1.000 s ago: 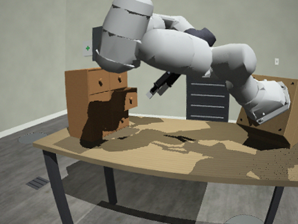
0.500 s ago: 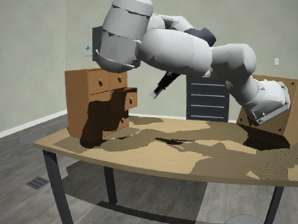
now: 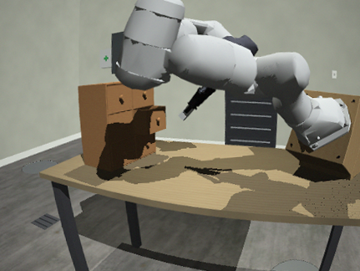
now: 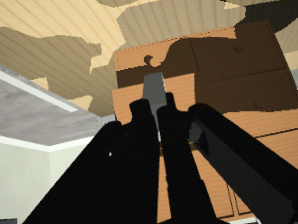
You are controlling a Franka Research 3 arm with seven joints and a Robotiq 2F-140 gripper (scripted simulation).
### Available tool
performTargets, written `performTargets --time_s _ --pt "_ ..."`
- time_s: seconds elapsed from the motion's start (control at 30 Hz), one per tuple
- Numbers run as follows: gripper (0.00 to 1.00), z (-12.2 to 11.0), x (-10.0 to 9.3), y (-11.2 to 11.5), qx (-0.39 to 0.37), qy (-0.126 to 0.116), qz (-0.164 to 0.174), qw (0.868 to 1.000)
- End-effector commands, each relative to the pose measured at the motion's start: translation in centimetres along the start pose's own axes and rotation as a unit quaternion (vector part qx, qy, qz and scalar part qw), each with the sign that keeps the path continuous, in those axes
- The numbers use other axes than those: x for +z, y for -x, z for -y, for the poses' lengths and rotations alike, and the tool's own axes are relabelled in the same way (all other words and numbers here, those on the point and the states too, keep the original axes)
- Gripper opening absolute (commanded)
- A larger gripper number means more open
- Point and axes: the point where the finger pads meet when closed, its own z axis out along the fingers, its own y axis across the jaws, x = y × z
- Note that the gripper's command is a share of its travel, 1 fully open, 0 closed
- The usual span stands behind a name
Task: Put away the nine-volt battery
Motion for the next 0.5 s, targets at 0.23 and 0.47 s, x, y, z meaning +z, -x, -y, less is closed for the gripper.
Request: performTargets --time_s 0.23,0.47 --pt "0.00 0.3 3.1 1.8 0.004 -0.004 0.001 1.000" --pt "0.00 0.3 4.2 2.4 0.004 -0.004 0.001 1.000"
